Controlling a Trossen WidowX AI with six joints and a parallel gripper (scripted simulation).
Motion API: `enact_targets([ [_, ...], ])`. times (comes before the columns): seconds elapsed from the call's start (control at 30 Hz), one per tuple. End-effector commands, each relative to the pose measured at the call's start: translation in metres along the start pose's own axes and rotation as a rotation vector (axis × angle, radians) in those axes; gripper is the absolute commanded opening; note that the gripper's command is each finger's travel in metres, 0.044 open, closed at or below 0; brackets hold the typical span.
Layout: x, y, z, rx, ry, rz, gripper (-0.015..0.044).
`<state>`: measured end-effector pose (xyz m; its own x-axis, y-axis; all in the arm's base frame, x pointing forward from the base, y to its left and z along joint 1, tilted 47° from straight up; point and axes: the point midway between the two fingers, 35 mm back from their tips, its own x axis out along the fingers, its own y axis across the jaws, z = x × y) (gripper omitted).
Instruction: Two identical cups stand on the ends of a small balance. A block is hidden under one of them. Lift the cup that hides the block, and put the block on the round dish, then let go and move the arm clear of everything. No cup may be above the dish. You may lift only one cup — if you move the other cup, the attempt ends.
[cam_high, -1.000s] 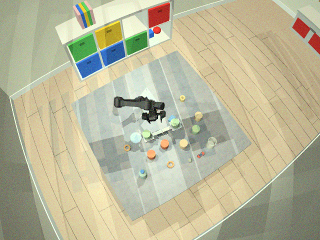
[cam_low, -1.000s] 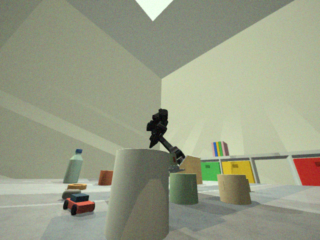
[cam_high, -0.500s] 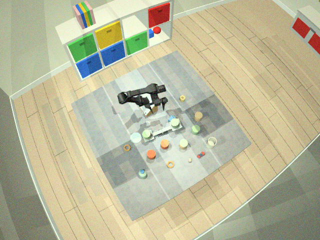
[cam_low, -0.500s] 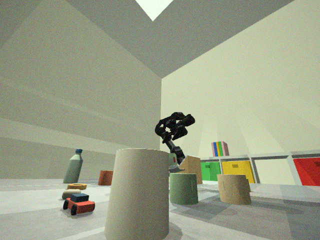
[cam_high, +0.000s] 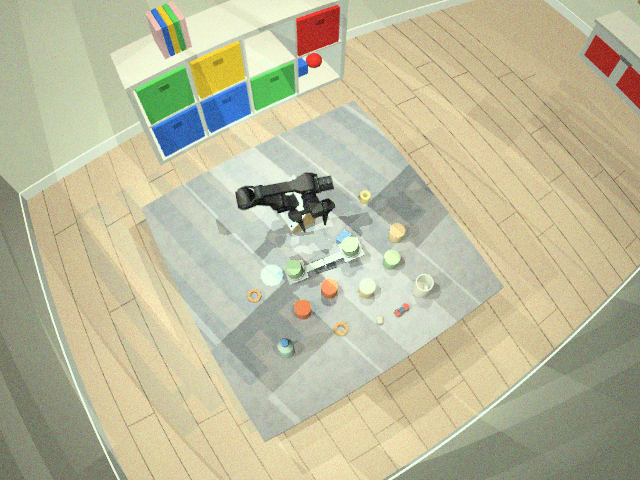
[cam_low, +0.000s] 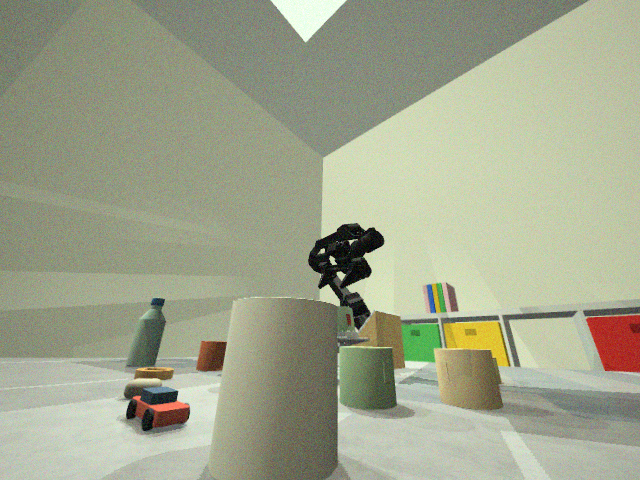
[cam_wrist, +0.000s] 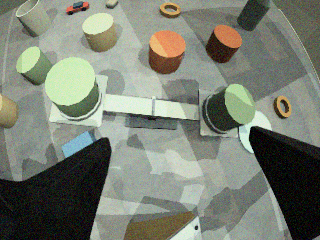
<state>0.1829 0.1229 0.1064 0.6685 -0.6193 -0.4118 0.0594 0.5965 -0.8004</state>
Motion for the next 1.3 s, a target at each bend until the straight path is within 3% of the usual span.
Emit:
enact_targets([
  [0.0, 0.011, -0.007, 0.004, -0.110, 0.073, 0.004, 0.0440],
  [0.67, 0.071, -0.046, 0.015, -0.671, 0.348, 0.168, 0.0440],
  [1.27, 0.122, -0.101, 0.012, -1.195, 0.444, 0.452, 0.0440],
])
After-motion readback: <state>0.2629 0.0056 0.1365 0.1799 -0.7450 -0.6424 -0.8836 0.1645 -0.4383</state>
